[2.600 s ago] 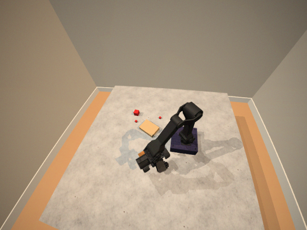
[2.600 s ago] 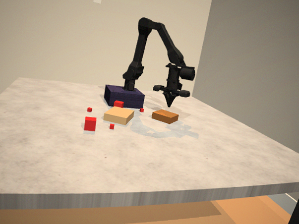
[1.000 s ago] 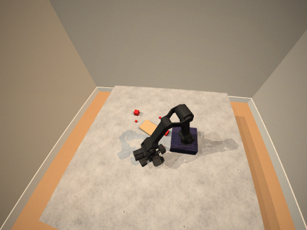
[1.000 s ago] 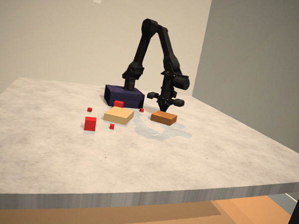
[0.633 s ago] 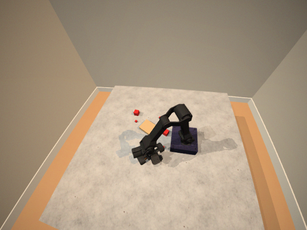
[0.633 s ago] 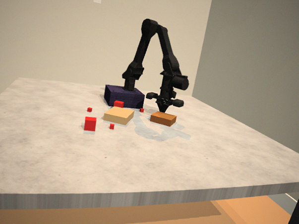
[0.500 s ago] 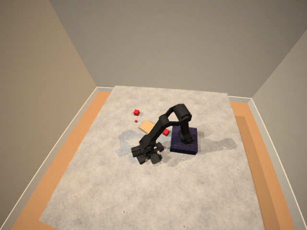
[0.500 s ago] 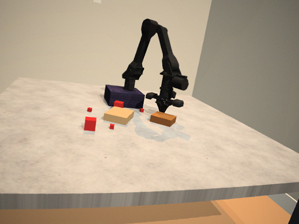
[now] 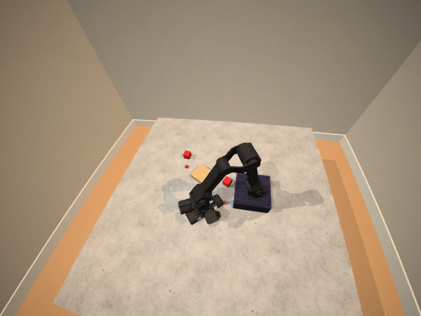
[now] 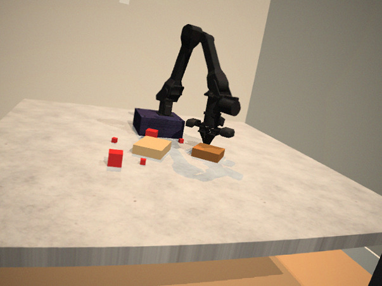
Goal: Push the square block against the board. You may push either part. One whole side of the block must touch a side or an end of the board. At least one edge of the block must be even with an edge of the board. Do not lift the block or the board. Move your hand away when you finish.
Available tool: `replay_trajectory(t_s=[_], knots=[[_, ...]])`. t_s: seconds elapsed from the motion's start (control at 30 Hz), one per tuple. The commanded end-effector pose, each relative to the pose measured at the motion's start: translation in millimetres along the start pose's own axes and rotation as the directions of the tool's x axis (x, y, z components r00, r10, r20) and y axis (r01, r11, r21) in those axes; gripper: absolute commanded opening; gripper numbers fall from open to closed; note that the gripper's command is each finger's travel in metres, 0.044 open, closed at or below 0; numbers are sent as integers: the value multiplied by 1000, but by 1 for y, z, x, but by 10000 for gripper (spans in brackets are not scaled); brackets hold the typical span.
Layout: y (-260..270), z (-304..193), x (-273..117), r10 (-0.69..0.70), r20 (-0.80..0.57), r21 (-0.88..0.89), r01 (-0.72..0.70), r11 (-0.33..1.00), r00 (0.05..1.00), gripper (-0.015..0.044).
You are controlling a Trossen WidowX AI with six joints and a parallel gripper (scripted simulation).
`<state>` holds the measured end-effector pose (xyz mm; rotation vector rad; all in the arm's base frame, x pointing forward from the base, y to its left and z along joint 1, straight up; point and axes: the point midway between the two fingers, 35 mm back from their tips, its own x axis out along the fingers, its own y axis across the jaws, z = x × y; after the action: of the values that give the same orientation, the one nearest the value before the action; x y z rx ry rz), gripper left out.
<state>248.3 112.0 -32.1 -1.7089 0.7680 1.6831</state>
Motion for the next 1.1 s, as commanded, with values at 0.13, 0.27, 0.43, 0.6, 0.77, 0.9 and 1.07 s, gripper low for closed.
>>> replay_trajectory(t_s=[0.13, 0.27, 0.43, 0.6, 0.77, 0.9, 1.07], knots=[[0, 12, 1, 3, -3, 2, -3, 1000, 1000, 0], [0, 19, 1, 3, -2, 2, -3, 1000, 1000, 0], [0, 27, 1, 3, -1, 2, -3, 1000, 1000, 0], [0, 36, 1, 3, -1, 2, -3, 1000, 1000, 0], [1, 44, 1, 3, 0, 2, -3, 1000, 1000, 0], [-3, 41, -27, 2, 2, 0, -2, 1000, 1000, 0], [-1, 42, -54, 3, 0, 2, -3, 1000, 1000, 0]])
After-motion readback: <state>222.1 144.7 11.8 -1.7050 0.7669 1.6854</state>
